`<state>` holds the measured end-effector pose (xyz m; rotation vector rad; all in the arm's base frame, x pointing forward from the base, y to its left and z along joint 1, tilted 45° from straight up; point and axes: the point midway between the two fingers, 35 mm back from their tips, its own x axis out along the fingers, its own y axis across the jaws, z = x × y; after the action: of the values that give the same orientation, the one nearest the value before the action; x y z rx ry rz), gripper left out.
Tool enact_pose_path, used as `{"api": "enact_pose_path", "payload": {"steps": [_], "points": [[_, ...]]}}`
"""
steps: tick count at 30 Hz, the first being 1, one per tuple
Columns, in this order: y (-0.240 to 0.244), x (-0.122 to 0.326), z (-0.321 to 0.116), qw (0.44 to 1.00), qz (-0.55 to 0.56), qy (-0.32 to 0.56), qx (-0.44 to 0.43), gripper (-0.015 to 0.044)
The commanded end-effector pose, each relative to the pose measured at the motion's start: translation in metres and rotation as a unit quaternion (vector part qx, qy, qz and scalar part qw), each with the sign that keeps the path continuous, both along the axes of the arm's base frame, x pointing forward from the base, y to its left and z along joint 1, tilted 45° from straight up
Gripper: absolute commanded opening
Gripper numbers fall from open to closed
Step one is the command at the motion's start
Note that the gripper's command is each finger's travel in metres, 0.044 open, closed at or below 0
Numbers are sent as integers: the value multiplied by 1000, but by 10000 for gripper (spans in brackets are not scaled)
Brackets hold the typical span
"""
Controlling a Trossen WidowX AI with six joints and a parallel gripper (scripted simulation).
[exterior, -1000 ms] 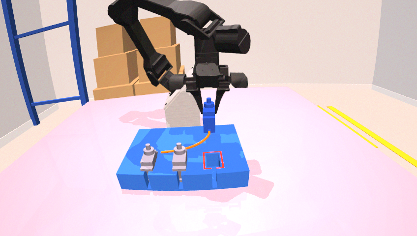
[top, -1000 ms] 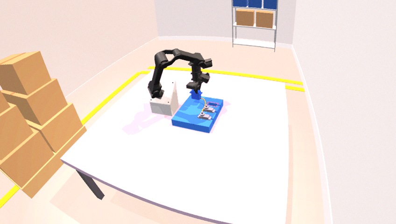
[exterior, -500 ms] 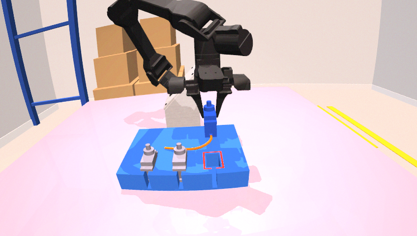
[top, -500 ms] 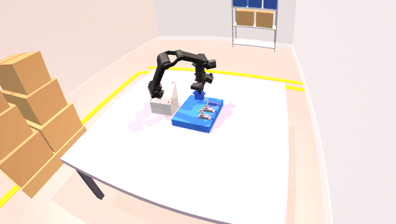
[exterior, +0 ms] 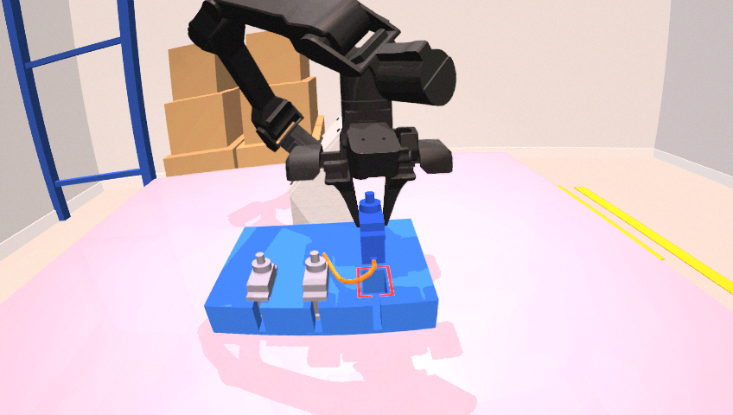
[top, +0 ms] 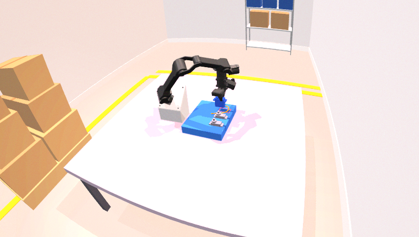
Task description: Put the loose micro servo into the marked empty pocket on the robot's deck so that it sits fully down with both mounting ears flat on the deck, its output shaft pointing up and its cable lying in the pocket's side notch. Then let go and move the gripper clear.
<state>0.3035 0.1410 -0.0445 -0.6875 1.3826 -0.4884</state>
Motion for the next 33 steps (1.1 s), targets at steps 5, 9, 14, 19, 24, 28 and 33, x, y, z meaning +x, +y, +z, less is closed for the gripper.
{"api": "enact_pose_path", "payload": {"steps": [5,9,14,19,24,28,33], "points": [[6,27,3,1000,5,-4,0,0],[5,28,2,1000,5,-4,0,0],[1,29,-2,1000,5,-4,0,0],[-5,30,-8,1000,5,-4,0,0],[-8,30,-11,1000,5,-4,-1,0],[-8,30,-11,1000,5,-4,-1,0],[-8,30,-11,1000,5,-4,-1,0]]}}
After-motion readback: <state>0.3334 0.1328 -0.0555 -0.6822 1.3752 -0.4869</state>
